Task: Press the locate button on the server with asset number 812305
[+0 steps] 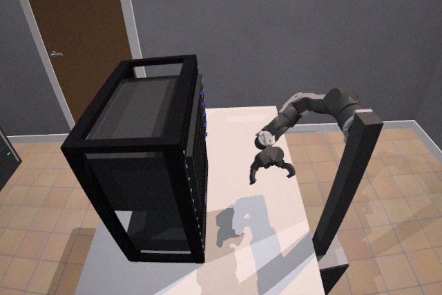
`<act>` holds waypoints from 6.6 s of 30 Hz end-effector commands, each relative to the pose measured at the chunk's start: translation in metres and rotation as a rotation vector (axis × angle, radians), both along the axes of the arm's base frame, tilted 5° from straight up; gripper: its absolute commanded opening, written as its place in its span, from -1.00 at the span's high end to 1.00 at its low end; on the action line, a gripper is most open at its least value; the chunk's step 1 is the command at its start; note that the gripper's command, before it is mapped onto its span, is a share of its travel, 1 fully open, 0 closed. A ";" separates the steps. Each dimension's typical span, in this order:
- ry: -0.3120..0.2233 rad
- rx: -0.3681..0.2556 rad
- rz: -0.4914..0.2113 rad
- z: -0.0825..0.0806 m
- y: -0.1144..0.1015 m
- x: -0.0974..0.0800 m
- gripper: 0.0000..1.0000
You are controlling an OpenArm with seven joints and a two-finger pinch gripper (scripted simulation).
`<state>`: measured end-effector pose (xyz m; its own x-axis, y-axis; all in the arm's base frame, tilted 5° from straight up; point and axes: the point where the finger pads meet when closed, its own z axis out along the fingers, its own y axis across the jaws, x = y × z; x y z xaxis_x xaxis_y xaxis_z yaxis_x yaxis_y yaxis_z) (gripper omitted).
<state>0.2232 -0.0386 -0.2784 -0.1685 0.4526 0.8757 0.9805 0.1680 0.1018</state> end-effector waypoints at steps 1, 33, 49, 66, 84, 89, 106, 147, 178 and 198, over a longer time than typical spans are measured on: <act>-0.003 0.001 -0.001 0.001 0.000 0.001 -1.00; -0.014 0.070 -0.113 0.009 0.000 0.013 -0.20; -0.042 0.229 -0.434 0.030 -0.017 0.047 -0.20; -0.081 0.383 -0.888 0.053 -0.079 0.086 -0.20; -0.135 0.475 -1.340 0.069 -0.171 0.101 -0.20; -0.150 0.489 -1.443 0.073 -0.194 0.100 -0.20; -0.198 0.517 -1.711 0.083 -0.256 0.089 -0.20; -0.211 0.525 -1.772 0.086 -0.271 0.086 -0.20; -0.212 0.526 -1.772 0.085 -0.273 0.117 -0.20; -0.212 0.526 -1.772 0.085 -0.276 0.145 -0.20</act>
<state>0.3670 -0.3156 -0.1939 0.0261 -0.0770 0.9967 -0.0870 -0.9934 -0.0745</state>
